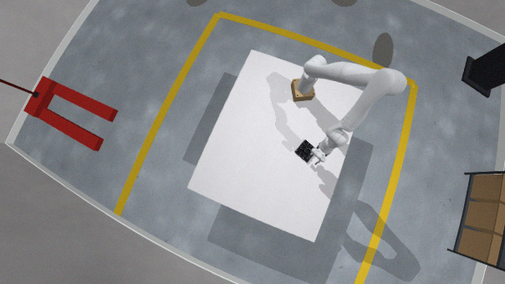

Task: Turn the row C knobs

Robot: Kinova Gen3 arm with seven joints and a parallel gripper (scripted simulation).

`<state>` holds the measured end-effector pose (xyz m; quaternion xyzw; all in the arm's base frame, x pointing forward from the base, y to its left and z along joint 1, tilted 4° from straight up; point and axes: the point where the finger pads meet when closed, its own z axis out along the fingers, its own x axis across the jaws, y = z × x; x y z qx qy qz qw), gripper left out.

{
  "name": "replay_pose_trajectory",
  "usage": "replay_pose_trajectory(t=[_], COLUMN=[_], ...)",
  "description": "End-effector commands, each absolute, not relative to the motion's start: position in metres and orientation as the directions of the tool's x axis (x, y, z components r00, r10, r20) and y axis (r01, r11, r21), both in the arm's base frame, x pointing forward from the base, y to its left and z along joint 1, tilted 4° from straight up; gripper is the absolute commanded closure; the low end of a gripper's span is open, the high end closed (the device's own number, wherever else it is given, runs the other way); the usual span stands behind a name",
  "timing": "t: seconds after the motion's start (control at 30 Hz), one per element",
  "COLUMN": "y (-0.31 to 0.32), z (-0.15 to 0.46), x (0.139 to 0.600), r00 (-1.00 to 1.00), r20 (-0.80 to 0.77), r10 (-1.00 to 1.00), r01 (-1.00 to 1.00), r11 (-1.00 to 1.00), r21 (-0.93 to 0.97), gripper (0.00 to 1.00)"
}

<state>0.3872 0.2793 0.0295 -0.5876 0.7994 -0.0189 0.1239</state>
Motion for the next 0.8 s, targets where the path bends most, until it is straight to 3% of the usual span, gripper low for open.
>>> replay_pose_trajectory(t=[0.0,0.3,0.77], y=[0.264,0.231,0.227], z=[0.025,0.016,0.015], x=[0.373,0.335,0.330], r00=[-0.264,-0.208,-0.201], r20=[-0.138,-0.057,-0.048], r10=[-0.955,-0.976,-0.978], r01=[-0.948,-0.976,-0.978], r11=[0.283,0.211,0.203], r21=[-0.144,-0.055,-0.044], gripper=[0.00,0.00,0.00])
